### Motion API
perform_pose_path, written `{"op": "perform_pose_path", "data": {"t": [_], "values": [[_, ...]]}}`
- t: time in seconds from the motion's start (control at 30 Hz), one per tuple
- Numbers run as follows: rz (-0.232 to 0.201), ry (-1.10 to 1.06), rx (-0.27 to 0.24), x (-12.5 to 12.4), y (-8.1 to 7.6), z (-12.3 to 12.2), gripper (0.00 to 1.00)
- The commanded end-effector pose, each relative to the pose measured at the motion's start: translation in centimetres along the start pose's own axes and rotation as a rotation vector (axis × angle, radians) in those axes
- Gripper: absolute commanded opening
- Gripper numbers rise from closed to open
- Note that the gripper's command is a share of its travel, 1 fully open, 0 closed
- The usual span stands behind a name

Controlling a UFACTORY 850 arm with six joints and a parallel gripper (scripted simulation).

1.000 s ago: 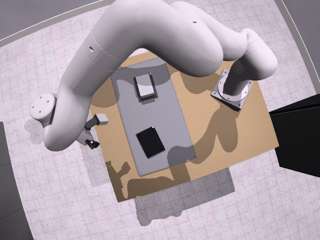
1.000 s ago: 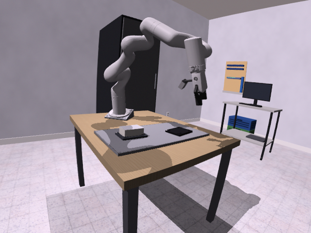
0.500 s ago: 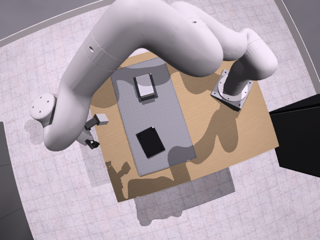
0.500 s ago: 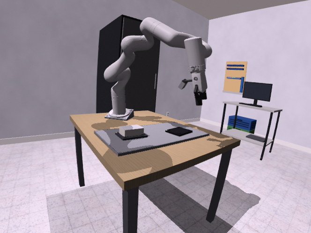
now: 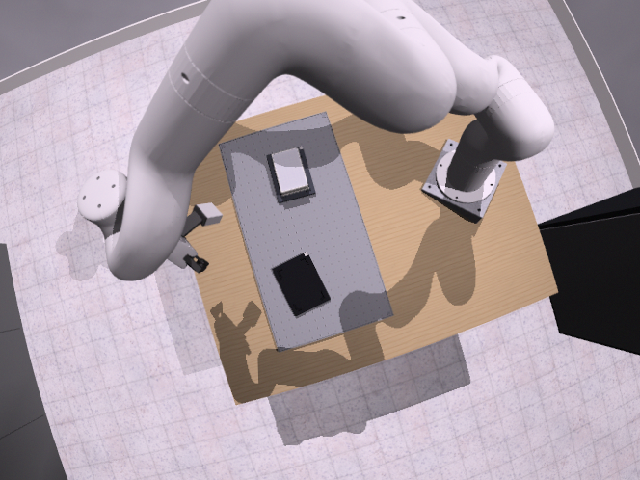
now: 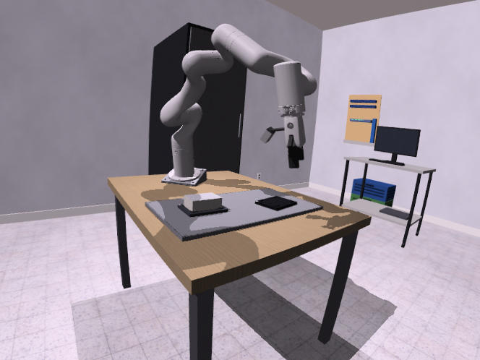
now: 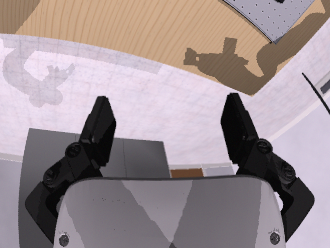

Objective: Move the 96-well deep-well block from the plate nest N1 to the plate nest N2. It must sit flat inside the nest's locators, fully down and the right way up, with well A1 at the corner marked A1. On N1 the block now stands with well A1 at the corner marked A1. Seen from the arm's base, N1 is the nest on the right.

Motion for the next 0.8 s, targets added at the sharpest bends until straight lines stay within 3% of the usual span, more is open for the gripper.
{"op": "perform_pose_path", "data": {"t": [0.0,0.07,0.2,0.3,0.77], "values": [[0.014,-0.03,-0.002,-0.6,0.0,0.6,1.0],[0.035,-0.075,0.005,-1.1,0.2,1.2,1.0],[0.035,-0.075,0.005,-2.1,0.5,2.3,1.0],[0.065,-0.152,0.02,-2.8,0.8,3.4,1.0],[0.101,-0.262,0.043,-5.5,1.6,7.3,1.0]]}}
Point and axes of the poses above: the point where the finger pads meet when closed, its own y axis out along the fingers, its own x axis across the jaws, z = x × y, the point moved 8 cm from there along -y, back along the fingers, and after that the axes turned 15 degrees about y, right-handed, at the moved point
